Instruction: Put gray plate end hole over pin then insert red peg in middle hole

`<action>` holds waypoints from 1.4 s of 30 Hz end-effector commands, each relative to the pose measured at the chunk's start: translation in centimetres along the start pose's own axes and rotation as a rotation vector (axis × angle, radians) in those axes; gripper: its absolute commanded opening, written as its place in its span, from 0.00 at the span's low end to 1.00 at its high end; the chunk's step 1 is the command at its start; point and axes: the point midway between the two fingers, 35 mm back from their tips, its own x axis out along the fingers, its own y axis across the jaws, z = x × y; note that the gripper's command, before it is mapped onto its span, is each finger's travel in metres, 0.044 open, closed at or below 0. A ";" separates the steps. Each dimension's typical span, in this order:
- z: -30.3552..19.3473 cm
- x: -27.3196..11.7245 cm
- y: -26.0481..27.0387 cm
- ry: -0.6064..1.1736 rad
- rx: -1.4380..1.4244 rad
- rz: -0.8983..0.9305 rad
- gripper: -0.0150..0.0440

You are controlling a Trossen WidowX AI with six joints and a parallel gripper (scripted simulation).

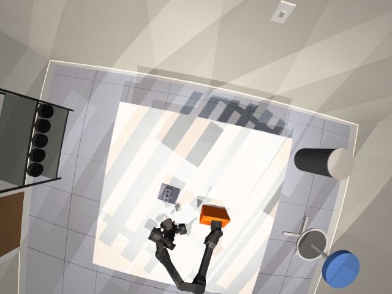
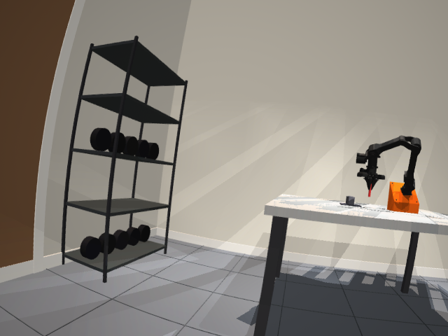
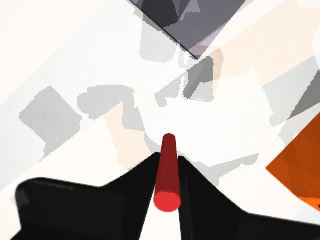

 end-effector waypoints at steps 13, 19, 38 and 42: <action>4.7 -0.6 1.4 -0.009 -0.006 0.002 0.25; 6.6 -0.5 1.5 -0.007 -0.014 0.001 0.25; 12.5 -0.4 1.6 -0.004 -0.010 0.004 0.25; 13.8 -0.4 1.5 -0.003 -0.008 0.005 0.25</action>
